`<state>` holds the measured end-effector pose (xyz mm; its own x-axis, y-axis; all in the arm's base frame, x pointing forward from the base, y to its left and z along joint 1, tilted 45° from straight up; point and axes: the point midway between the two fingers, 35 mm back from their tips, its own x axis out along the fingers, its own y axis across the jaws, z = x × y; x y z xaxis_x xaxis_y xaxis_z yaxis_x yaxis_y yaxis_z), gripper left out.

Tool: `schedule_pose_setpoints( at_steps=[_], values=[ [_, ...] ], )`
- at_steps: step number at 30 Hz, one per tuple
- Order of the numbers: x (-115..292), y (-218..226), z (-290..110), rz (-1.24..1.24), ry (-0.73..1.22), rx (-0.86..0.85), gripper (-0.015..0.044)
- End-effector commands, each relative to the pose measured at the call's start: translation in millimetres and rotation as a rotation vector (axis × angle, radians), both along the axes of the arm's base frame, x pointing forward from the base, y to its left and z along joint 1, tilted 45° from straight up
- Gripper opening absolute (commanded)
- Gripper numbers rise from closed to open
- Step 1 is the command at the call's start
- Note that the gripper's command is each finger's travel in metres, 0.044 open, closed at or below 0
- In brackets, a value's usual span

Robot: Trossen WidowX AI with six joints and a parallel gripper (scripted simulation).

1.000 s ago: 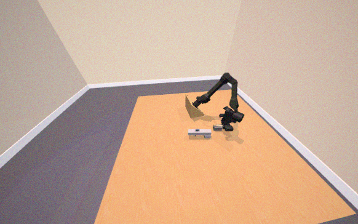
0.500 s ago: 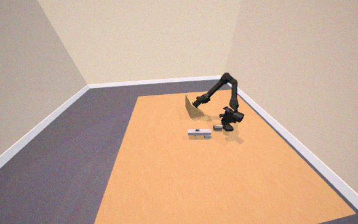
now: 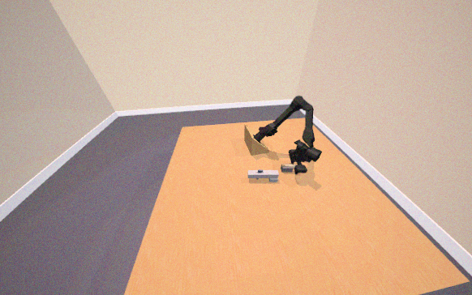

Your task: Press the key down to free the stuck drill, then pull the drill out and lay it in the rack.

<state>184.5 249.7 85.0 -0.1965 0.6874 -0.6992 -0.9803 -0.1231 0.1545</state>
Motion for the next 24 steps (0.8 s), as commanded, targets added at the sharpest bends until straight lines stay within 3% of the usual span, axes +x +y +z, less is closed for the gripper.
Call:
schedule_pose_setpoints(
  at_steps=[1,17,24],
  values=[
    [3.5,-7.9,9.1,0.007,-0.003,-0.004,0.044],
    [18.6,-48.8,48.4,-0.009,0.011,-0.019,0.044],
    [93.0,-87.9,49.1,-0.638,0.495,-0.147,0.044]
  ],
)
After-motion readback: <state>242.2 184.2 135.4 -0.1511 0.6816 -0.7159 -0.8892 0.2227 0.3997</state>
